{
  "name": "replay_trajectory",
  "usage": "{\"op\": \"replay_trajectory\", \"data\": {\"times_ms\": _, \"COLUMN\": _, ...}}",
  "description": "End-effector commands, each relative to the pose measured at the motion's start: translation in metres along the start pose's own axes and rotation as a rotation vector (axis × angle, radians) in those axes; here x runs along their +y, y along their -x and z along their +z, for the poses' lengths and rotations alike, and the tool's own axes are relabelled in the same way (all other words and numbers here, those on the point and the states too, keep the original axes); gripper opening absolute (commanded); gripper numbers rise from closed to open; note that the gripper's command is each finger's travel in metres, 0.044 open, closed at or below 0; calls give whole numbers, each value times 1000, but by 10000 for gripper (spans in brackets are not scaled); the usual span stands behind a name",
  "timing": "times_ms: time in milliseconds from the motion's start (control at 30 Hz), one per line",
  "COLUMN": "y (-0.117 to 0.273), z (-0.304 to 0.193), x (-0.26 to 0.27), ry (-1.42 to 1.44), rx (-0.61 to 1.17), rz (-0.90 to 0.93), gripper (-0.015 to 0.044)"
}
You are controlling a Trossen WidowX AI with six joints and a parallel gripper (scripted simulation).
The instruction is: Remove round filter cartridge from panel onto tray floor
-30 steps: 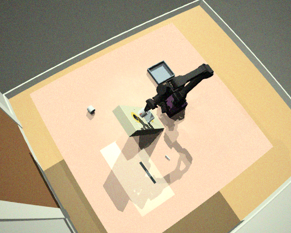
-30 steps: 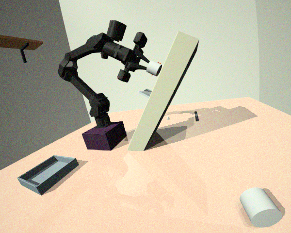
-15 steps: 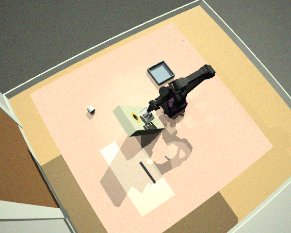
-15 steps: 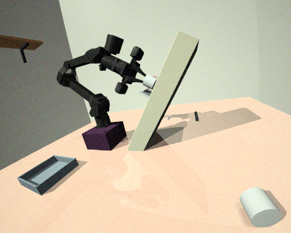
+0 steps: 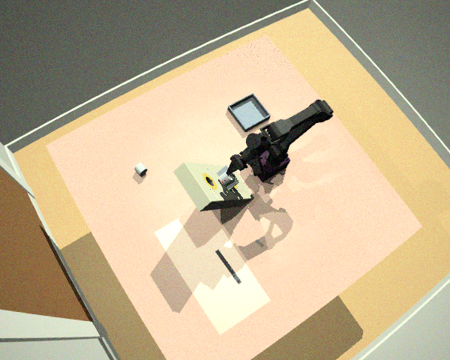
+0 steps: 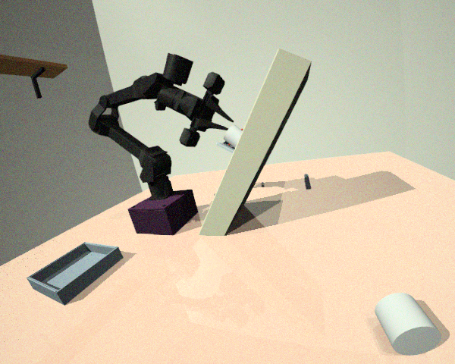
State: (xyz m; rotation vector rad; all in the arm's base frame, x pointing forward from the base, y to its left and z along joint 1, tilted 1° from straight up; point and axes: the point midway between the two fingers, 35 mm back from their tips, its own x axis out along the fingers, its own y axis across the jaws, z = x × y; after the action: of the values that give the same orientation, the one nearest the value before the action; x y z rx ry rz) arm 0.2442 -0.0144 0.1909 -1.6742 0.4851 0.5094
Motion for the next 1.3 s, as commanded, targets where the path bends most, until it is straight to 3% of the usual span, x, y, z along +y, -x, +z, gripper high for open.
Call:
{"op": "replay_trajectory", "data": {"times_ms": 0, "y": 0, "z": 0, "x": 0, "ry": 0, "rx": 0, "rz": 1, "gripper": 89}}
{"op": "replay_trajectory", "data": {"times_ms": 133, "y": 0, "z": 0, "x": 3, "ry": 3, "rx": 6, "rz": -14, "gripper": 89}}
{"op": "replay_trajectory", "data": {"times_ms": 367, "y": 10, "z": -13, "x": -63, "ry": 4, "rx": 8, "rz": -19, "gripper": 89}}
{"op": "replay_trajectory", "data": {"times_ms": 500, "y": 11, "z": -14, "x": -70, "ry": 4, "rx": 8, "rz": -19, "gripper": 89}}
{"op": "replay_trajectory", "data": {"times_ms": 867, "y": 61, "z": -25, "x": -130, "ry": 1, "rx": 9, "rz": -44, "gripper": 378}}
{"op": "replay_trajectory", "data": {"times_ms": 900, "y": 60, "z": -25, "x": -129, "ry": -15, "rx": 8, "rz": -40, "gripper": 351}}
{"op": "replay_trajectory", "data": {"times_ms": 967, "y": 55, "z": -23, "x": -120, "ry": -146, "rx": 1, "rz": -7, "gripper": 305}}
{"op": "replay_trajectory", "data": {"times_ms": 1267, "y": 29, "z": -10, "x": -61, "ry": -1028, "rx": 74, "rz": 222, "gripper": 305}}
